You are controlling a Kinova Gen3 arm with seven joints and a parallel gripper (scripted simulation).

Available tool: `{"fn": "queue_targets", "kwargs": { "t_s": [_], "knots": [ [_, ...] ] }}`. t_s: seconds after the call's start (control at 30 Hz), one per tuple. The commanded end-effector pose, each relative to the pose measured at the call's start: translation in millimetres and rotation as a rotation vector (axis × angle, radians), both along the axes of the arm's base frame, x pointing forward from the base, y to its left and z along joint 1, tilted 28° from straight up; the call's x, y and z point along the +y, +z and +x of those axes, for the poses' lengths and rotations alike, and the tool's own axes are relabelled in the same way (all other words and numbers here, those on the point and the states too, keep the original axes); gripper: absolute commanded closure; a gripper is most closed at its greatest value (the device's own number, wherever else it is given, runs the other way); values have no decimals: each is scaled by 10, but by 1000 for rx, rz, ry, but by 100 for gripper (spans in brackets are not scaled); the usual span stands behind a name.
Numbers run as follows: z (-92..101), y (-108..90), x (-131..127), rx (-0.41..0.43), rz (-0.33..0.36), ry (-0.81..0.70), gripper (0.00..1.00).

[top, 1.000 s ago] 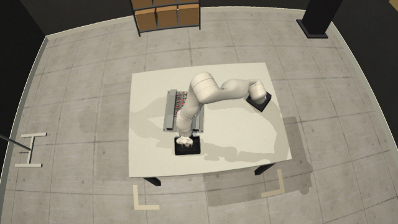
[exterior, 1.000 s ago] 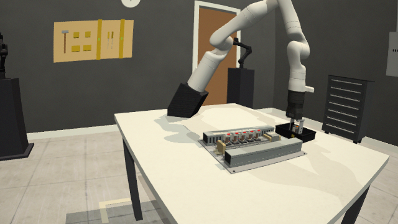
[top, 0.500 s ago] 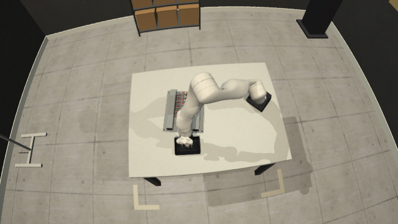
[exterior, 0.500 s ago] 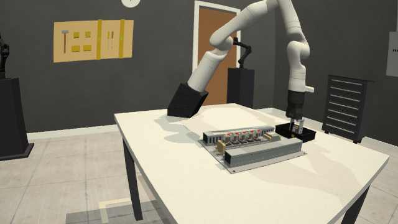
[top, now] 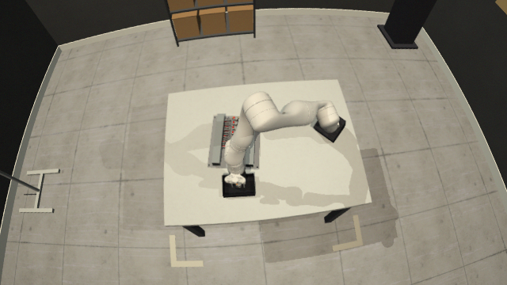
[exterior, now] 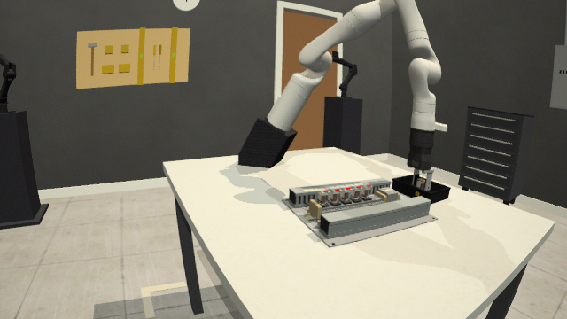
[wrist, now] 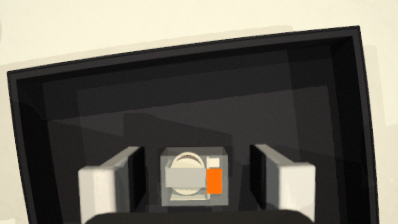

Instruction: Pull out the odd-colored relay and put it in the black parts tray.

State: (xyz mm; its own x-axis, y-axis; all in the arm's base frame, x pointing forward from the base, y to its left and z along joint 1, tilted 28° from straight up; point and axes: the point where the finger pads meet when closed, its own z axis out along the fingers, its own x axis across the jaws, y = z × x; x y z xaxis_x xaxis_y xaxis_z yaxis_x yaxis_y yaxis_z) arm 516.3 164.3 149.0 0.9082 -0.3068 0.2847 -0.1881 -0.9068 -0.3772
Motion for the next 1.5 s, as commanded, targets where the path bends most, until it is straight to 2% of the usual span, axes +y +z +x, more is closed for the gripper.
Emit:
{"fn": "queue_targets", "kwargs": {
  "t_s": [0.0,1.47],
  "knots": [
    [4,9,-2,-2,0,0,2],
    [-27,82,-26,-2,0,0,2]
  ]
}}
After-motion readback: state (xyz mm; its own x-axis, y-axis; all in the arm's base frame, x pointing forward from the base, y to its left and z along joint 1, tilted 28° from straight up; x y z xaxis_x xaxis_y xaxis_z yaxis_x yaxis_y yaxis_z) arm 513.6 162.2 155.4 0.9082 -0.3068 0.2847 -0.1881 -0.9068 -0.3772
